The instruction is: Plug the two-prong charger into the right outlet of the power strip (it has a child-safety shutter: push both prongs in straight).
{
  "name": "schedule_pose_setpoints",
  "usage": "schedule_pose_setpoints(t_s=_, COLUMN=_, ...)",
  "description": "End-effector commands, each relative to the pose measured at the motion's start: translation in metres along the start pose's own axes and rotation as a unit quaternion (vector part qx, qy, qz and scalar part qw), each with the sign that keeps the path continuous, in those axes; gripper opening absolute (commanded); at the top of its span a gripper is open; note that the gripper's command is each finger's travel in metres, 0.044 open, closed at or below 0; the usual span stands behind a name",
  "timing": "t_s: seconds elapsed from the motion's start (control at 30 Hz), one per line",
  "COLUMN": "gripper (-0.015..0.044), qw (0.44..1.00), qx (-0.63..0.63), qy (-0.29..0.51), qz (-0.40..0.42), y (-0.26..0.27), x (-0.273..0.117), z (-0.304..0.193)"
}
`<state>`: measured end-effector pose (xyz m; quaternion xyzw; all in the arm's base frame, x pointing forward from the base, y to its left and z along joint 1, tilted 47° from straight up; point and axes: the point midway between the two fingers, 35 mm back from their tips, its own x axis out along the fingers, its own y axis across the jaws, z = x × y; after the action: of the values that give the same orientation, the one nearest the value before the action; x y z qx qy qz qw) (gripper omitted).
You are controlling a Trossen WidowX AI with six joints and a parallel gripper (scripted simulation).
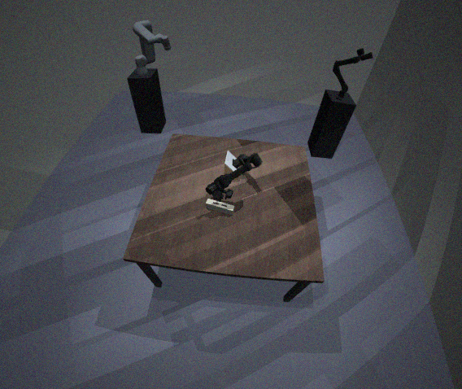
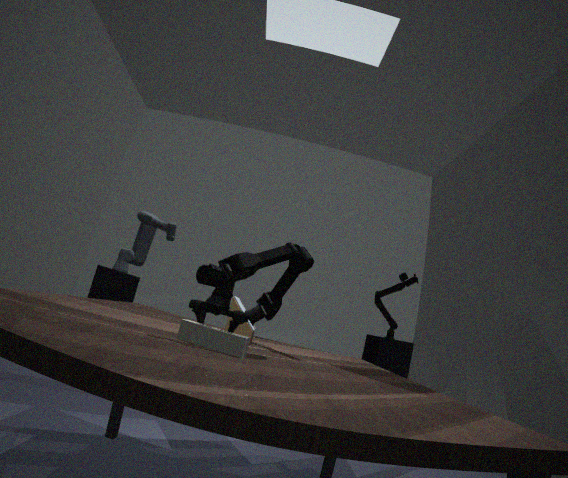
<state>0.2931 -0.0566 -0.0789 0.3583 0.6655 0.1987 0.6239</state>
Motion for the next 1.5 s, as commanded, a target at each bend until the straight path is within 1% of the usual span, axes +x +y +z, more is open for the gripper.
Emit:
schedule_pose_setpoints(t_s=0.0, gripper=0.0440, qw=1.000, qx=0.000, qy=0.003, qz=0.000, y=0.000, x=0.001, z=-0.006)
schedule_pose_setpoints(t_s=0.83, gripper=0.0440, qw=1.000, qx=0.001, qy=0.004, qz=0.000, y=0.000, x=0.004, z=-0.032)
schedule_pose_setpoints(t_s=0.9, gripper=0.0440, qw=1.000, qx=0.002, qy=-0.025, qz=-0.001, y=-0.001, x=-0.003, z=-0.025)
schedule_pose_setpoints(t_s=1.0, gripper=0.0440, qw=0.991, qx=0.006, qy=-0.135, qz=-0.002, y=-0.003, x=-0.029, z=-0.017)
schedule_pose_setpoints(t_s=1.1, gripper=0.0440, qw=0.969, qx=0.005, qy=-0.247, qz=-0.001, y=-0.003, x=-0.060, z=-0.014)
schedule_pose_setpoints(t_s=1.17, gripper=0.0440, qw=0.956, qx=0.002, qy=-0.292, qz=-0.001, y=-0.002, x=-0.074, z=-0.015)
schedule_pose_setpoints(t_s=1.47, gripper=0.0440, qw=0.955, qx=0.001, qy=-0.297, qz=-0.001, y=-0.002, x=-0.075, z=-0.015)
